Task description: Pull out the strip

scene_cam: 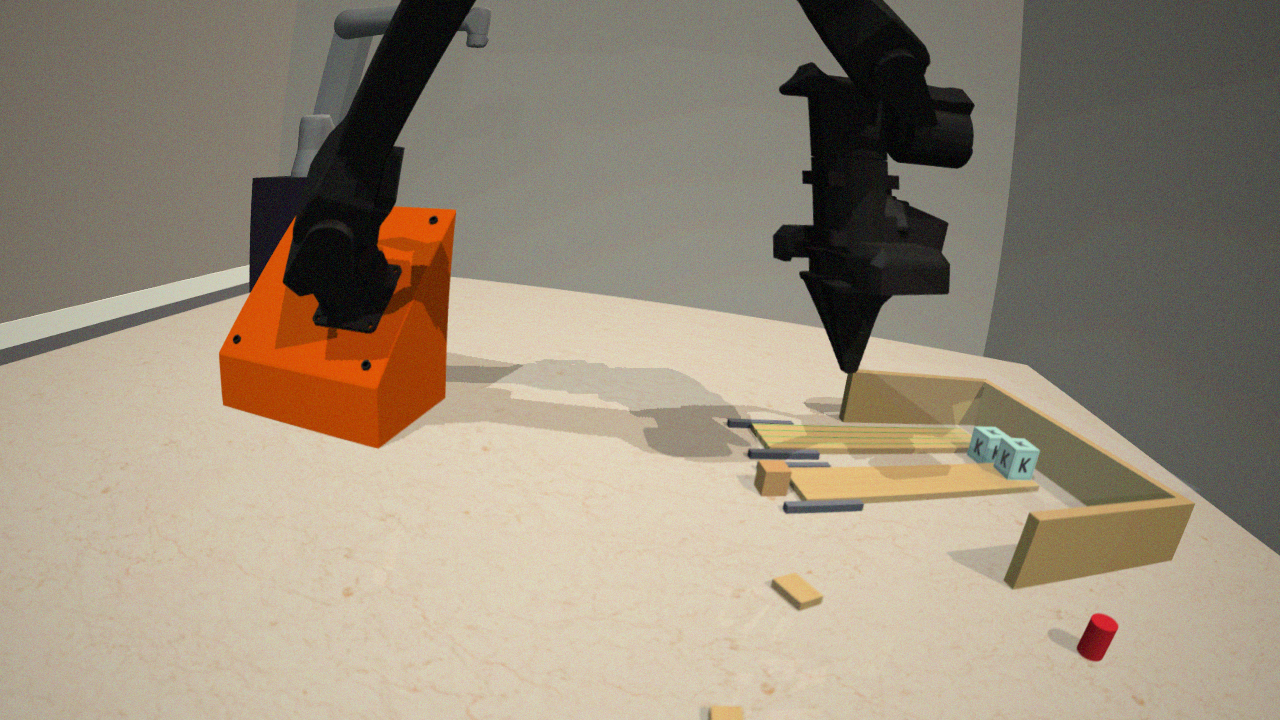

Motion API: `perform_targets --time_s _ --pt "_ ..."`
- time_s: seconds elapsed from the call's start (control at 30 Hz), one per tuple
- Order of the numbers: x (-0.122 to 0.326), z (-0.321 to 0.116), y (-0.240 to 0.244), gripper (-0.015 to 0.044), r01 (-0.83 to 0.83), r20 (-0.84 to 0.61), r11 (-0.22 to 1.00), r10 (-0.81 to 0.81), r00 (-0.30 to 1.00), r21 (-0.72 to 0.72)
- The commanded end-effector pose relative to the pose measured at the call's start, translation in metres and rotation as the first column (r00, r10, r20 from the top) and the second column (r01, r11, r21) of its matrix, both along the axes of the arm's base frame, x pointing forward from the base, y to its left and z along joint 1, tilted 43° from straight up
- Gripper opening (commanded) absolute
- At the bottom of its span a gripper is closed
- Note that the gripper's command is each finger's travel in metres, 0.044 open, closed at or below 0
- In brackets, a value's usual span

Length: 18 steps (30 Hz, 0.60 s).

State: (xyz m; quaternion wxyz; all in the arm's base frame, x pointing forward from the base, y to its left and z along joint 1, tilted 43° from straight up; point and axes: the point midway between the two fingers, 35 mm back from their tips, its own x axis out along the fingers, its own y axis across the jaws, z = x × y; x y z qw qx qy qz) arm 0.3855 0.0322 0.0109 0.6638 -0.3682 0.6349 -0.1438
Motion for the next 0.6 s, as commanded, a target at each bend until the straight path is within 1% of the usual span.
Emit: perform_targets --time_s 0.0,0.23,0.57 --pt "0.004 -0.006 -0.016 0.0000 0.089 -0.104 0.996 -0.090 0.991 -0.014" --pt "0.004 -0.006 -0.017 0.0000 0.089 -0.104 0.996 -0.090 0.991 -0.014" --pt "0.005 -0.018 -0.028 0.0000 0.088 -0.104 0.996 -0.089 0.991 -0.014"
